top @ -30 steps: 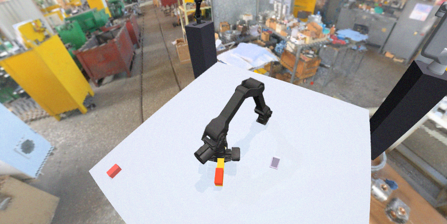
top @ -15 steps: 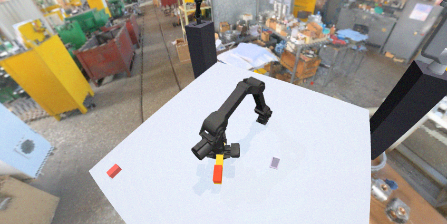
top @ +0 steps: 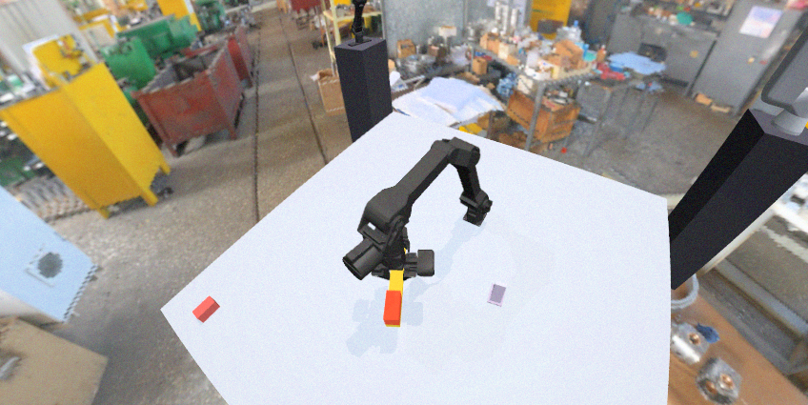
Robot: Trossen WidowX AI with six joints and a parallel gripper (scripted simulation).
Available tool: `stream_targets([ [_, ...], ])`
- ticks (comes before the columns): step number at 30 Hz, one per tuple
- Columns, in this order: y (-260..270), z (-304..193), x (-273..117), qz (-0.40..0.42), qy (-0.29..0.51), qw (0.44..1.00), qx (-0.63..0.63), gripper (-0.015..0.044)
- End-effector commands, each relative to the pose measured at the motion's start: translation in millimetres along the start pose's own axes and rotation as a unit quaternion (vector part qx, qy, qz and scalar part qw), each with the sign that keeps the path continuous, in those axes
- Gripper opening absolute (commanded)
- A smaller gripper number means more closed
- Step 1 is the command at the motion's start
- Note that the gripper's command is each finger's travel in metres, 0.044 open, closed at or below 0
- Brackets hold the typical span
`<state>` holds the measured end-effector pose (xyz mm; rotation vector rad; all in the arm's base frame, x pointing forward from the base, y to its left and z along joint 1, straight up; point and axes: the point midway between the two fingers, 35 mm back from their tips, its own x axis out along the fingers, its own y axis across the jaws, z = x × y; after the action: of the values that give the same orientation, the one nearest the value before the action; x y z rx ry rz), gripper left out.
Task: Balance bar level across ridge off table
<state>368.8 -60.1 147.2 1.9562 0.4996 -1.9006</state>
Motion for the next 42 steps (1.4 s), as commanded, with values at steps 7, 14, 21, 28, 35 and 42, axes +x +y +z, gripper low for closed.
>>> stream_targets([
  [7, -3, 1, -22, 0.004, 0.003, 1.0, -0.01, 0.0],
  [14, -29, -7, -24, 0.003, 0.003, 0.992, -0.129, 0.0],
  [21, -56, -12, -25, 0.002, 0.003, 0.967, -0.255, 0.0],
  [28, -84, -15, -27, 0.001, 0.003, 0.923, -0.384, 0.0],
  [35, -110, -15, -27, 0.001, 0.004, 0.861, -0.508, 0.0],
  [42, -134, -14, -28, 0.0, 0.005, 0.782, -0.623, 0.0],
])
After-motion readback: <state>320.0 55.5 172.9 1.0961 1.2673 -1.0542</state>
